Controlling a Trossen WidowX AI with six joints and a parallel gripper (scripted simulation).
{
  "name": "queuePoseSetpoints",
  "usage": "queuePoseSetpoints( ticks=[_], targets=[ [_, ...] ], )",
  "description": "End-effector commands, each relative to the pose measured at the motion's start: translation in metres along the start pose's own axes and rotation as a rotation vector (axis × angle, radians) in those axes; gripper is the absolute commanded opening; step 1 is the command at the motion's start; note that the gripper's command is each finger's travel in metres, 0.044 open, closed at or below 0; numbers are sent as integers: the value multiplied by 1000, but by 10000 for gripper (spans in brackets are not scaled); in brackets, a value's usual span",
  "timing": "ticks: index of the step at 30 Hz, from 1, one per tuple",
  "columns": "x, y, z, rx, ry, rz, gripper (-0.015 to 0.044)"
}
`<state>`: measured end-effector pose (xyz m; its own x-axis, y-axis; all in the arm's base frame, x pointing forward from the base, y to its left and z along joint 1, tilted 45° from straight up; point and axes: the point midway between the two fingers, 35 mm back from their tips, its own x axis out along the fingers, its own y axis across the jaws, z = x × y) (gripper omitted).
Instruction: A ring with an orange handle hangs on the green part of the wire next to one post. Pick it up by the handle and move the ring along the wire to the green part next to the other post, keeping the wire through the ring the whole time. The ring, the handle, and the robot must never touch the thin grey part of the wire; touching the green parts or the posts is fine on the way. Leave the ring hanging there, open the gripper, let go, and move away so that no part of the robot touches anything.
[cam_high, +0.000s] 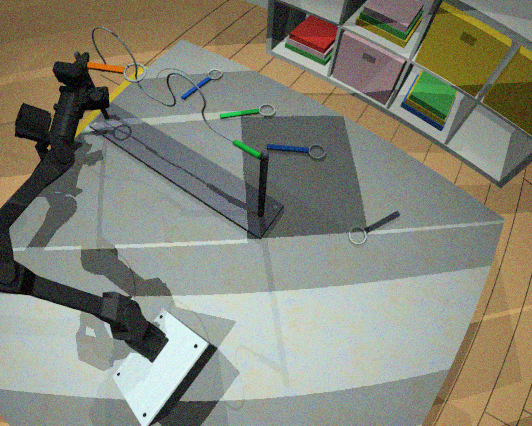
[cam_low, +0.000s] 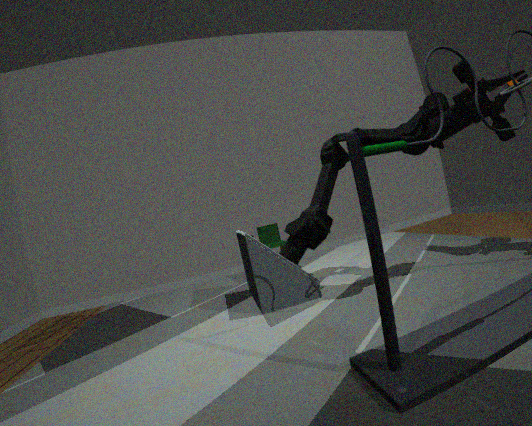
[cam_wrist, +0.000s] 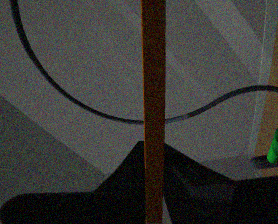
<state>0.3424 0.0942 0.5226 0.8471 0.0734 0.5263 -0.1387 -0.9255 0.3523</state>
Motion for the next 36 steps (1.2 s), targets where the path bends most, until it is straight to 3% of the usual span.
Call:
queuePoseSetpoints(
  ticks=[1,36],
  targets=[
    [1,-6,3,1,-7,1,-150],
    [-19,-84,20,-455,56,-259,-150]
  ],
)
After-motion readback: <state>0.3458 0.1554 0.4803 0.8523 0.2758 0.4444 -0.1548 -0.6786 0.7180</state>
